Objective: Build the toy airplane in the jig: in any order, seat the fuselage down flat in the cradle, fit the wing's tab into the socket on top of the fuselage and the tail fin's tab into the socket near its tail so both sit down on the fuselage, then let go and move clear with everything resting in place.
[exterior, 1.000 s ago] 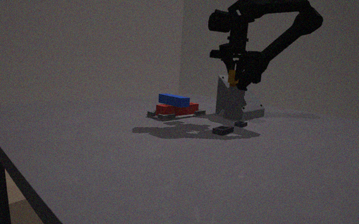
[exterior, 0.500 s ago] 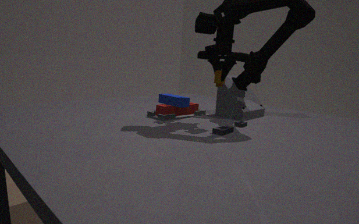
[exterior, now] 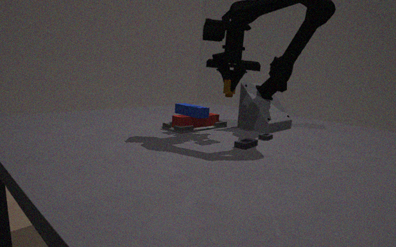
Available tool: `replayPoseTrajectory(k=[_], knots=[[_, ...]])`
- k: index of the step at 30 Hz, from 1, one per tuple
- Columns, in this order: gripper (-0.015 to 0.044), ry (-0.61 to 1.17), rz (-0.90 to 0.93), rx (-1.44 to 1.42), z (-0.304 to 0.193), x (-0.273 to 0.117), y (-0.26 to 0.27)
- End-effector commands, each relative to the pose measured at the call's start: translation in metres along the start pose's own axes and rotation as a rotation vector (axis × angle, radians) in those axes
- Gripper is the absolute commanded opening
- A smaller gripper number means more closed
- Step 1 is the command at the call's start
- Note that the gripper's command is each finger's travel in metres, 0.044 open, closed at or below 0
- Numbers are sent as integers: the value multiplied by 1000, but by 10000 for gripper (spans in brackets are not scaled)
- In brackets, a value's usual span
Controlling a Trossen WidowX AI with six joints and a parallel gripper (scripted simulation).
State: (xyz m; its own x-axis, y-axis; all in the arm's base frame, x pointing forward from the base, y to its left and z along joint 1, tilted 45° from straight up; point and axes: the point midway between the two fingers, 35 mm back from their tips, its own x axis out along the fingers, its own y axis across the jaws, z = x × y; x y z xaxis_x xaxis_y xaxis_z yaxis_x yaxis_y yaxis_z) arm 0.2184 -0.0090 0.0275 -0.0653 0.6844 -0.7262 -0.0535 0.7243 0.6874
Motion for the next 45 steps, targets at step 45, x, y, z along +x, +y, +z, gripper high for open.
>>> replayPoseTrajectory(k=[45], knots=[[65, 5, 22, 38, -16, 39, -99]])
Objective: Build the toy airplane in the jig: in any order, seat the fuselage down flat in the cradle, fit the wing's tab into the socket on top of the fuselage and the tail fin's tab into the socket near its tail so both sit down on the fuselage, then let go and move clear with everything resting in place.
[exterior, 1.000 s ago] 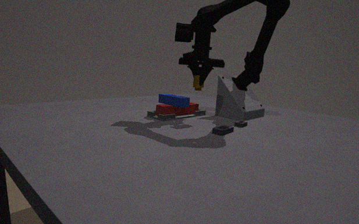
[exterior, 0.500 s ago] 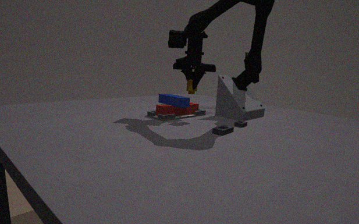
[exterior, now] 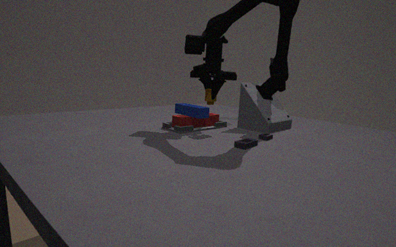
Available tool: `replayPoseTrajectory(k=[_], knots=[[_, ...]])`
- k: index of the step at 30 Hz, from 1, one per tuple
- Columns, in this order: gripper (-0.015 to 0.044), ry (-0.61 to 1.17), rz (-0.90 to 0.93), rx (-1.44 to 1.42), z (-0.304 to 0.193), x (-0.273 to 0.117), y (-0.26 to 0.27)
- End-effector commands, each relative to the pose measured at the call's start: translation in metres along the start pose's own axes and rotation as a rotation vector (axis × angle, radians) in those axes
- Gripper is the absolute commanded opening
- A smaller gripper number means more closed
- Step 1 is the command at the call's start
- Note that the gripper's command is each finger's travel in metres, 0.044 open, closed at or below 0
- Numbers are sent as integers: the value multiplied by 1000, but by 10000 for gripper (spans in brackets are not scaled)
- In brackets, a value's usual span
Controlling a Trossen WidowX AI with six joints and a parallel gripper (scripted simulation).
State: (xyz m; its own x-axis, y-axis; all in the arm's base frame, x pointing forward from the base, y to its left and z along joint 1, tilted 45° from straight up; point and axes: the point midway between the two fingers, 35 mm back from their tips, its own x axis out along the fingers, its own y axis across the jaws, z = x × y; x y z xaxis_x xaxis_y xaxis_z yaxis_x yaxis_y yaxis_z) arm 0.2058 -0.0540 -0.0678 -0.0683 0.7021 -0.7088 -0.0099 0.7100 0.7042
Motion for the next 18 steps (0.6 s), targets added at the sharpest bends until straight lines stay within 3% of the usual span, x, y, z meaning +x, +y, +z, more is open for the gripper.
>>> replayPoseTrajectory(k=[1, 18], knots=[[65, 2, -3, -4, 0, 0, -1], [65, 2, -4, -4, 0, 11, -3]])
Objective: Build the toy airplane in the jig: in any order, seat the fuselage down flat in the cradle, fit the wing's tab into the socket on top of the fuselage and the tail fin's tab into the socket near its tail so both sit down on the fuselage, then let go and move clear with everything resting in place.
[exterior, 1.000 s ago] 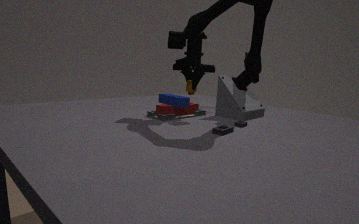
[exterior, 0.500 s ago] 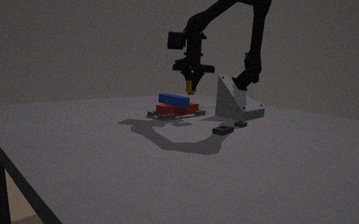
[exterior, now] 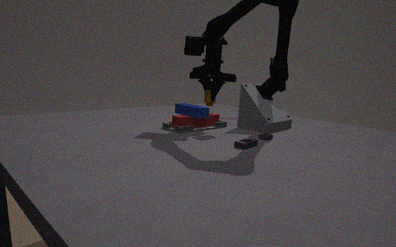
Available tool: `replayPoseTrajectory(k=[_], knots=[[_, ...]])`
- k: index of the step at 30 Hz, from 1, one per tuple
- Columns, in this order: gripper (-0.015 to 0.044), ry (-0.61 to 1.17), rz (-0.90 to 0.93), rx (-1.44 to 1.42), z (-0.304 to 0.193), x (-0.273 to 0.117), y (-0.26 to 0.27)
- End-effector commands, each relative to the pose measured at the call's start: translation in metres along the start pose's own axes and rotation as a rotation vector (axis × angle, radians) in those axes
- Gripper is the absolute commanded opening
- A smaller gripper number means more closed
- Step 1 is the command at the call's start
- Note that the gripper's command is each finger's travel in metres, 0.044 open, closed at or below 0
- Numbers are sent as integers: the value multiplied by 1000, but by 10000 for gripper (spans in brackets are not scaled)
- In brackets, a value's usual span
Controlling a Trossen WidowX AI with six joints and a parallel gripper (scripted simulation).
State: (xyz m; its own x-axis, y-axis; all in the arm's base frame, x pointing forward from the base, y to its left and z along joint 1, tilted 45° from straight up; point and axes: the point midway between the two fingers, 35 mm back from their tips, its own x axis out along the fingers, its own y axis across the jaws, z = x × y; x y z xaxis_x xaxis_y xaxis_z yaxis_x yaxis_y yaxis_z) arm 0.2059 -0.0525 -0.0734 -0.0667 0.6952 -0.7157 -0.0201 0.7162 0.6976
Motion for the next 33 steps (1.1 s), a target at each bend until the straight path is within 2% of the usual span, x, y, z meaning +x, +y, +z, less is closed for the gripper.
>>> replayPoseTrajectory(k=[1, 24, 29, 30, 33], knots=[[65, 4, 6, 6, -1, 8, 0], [65, 3, 8, 5, -1, 36, 1], [31, 5, 3, 0, -1, 34, 1], [5, 5, 3, 0, -1, 34, 1], [0, 5, 3, 0, -1, 34, 1]])
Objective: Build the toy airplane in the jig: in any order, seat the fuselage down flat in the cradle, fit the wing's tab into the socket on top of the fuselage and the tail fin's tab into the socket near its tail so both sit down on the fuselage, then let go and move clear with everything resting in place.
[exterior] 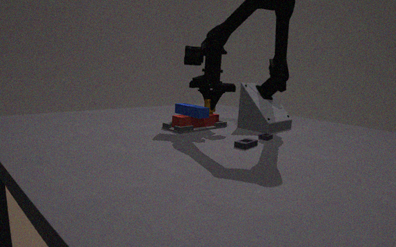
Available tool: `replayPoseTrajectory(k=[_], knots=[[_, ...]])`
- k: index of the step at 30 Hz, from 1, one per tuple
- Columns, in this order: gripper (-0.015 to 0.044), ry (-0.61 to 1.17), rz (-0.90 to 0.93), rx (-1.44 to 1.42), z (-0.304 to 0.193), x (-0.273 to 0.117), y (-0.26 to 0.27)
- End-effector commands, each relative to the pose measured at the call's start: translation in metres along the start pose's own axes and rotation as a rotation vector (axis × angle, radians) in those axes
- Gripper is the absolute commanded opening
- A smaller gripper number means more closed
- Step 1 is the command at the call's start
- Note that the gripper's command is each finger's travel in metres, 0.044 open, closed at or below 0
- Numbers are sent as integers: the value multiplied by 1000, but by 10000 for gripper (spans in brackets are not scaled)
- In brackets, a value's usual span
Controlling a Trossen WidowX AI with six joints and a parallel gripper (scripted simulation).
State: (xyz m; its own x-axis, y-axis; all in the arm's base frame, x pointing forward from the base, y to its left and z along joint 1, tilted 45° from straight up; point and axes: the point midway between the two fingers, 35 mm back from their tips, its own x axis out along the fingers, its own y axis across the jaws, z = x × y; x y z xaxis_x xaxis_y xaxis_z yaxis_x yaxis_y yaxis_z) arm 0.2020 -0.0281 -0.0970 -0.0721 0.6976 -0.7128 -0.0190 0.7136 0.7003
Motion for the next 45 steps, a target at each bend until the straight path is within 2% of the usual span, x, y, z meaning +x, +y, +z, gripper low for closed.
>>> replayPoseTrajectory(k=[1, 11, 18, 23, 25, 45], knots=[[0, -1, -1, -1, 0, 0, 0], [260, -1, -1, -1, 0, 0, 0], [260, -1, -1, -1, 1, -3, 0], [260, -1, -1, 5, 2, -79, -2], [260, -1, 1, 6, 0, -92, -1], [260, -1, 1, 5, 4, -92, -3]])
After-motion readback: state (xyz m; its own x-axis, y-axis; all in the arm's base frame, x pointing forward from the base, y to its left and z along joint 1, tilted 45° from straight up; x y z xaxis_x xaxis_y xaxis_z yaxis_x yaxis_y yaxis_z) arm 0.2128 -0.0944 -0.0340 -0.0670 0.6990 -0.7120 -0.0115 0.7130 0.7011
